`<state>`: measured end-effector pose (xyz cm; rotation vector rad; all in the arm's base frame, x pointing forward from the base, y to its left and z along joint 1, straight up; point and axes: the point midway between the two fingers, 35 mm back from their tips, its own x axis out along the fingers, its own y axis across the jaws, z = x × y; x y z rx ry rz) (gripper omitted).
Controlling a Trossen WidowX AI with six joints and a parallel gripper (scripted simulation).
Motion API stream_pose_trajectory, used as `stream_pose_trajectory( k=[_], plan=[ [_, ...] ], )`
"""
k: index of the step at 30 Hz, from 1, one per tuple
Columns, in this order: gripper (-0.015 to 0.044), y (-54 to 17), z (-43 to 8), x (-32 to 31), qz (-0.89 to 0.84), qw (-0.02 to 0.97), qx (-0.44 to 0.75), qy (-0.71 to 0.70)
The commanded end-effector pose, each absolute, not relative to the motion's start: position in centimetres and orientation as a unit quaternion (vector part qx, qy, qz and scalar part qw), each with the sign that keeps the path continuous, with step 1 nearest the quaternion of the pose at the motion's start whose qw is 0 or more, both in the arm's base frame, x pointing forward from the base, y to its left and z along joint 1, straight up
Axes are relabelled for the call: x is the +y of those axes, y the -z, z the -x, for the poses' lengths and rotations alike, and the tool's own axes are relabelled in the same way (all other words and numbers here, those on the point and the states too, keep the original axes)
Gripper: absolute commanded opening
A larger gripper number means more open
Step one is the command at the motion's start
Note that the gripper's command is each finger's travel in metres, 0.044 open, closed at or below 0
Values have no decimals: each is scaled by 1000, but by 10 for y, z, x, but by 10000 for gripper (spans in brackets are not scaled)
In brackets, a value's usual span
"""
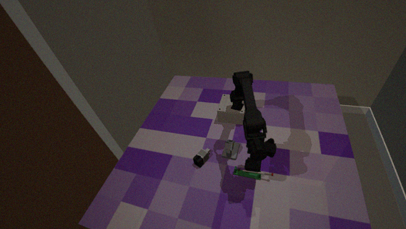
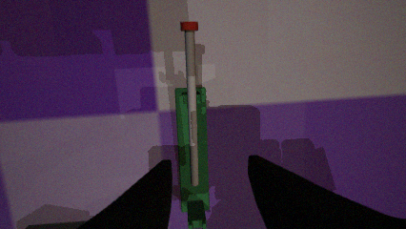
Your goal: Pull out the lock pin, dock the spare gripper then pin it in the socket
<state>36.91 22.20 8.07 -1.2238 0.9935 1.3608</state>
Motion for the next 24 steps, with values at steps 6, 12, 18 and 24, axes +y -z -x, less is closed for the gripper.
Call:
stream_pose_trajectory(
  k=[6, 12, 18, 24],
  plan=[
    [180, -19, -367, 222, 506, 498, 419, -566],
    [180, -13, -367, 222, 506, 498, 419, -566],
    [180, -3, -368, 222, 506, 498, 419, -566],
    [180, 7, -369, 222, 507, 498, 419, -566]
  ],
)
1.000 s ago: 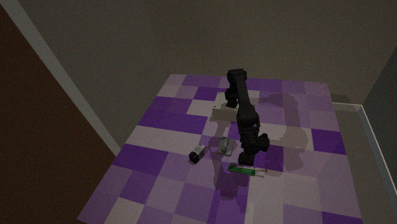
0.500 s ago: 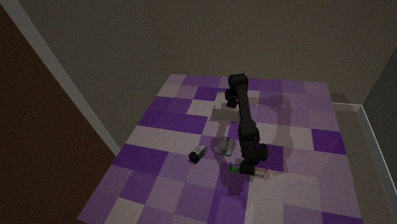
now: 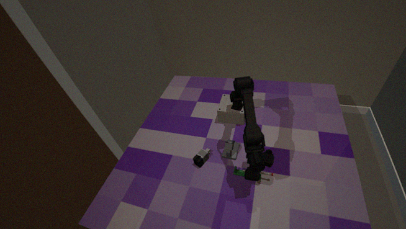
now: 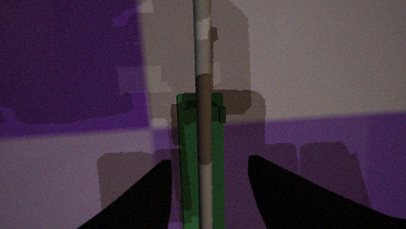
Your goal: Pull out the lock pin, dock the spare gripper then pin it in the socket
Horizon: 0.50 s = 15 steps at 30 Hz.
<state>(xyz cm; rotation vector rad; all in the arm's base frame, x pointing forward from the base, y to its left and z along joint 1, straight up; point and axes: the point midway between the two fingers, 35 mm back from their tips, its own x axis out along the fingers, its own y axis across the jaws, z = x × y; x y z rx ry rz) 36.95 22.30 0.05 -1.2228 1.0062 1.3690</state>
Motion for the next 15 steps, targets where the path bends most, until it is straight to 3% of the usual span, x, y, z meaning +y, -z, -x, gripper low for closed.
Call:
stream_pose_trajectory(
  k=[1, 15],
  plan=[
    [180, 9, -369, 222, 507, 498, 419, -566],
    [180, 32, -370, 221, 507, 498, 419, -566]
  ],
)
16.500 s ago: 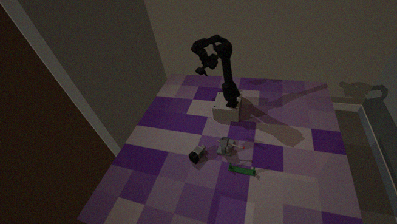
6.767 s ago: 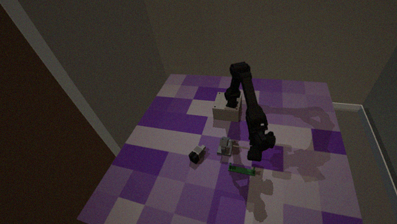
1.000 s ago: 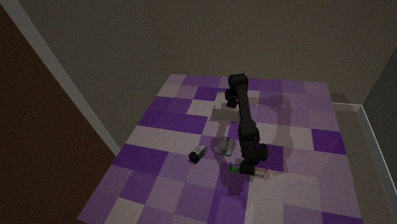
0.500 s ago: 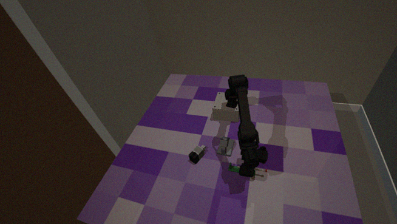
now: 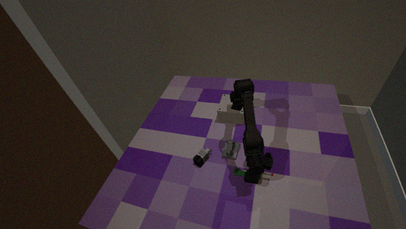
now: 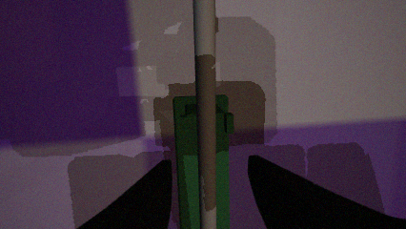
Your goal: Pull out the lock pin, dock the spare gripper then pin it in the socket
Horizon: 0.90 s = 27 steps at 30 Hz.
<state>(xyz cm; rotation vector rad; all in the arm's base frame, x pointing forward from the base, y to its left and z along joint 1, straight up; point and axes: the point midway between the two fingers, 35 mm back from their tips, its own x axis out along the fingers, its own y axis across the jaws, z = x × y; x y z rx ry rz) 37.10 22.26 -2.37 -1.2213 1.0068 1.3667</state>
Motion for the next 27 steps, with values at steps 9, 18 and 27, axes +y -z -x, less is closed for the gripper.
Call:
stream_pose_trajectory(
  k=[9, 18, 27],
  plan=[
    [180, 41, -370, 221, 507, 498, 419, -566],
    [23, 41, -370, 221, 507, 498, 419, -566],
    [0, 40, -370, 220, 506, 498, 419, -566]
  ],
)
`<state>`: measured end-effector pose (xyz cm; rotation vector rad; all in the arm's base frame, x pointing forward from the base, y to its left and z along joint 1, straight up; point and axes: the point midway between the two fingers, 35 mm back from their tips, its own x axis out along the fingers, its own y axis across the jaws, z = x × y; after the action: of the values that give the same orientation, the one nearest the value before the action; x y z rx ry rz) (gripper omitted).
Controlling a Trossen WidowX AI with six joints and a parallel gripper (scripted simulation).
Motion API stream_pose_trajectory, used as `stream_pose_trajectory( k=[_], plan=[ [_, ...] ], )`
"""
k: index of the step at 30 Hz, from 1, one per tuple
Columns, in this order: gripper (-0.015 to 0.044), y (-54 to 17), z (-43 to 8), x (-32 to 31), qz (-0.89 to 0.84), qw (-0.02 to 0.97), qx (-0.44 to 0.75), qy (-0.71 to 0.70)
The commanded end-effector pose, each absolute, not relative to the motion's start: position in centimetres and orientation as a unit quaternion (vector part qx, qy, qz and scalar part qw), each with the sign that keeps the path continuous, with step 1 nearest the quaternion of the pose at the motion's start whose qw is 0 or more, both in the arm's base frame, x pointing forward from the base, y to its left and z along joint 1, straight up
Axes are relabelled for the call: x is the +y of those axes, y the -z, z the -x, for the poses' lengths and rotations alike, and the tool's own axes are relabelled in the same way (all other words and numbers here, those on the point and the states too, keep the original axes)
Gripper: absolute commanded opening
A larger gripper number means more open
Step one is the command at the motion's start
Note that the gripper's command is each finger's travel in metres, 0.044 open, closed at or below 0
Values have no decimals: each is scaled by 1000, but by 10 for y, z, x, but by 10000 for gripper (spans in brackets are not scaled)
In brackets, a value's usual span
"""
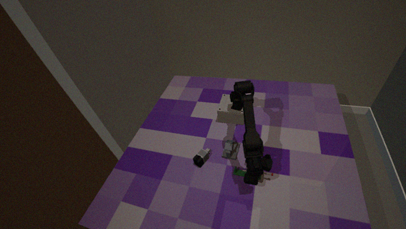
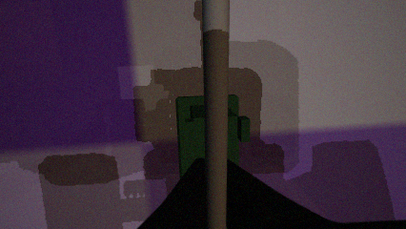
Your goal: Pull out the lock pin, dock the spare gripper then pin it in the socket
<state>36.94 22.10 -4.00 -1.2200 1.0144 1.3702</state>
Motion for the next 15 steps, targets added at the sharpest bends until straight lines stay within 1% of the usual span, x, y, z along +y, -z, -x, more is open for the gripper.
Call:
stream_pose_trajectory(
  k=[1, 15],
  plan=[
    [0, 39, -370, 220, 506, 498, 419, -566],
    [0, 14, -367, 220, 504, 498, 421, -567]
  ],
)
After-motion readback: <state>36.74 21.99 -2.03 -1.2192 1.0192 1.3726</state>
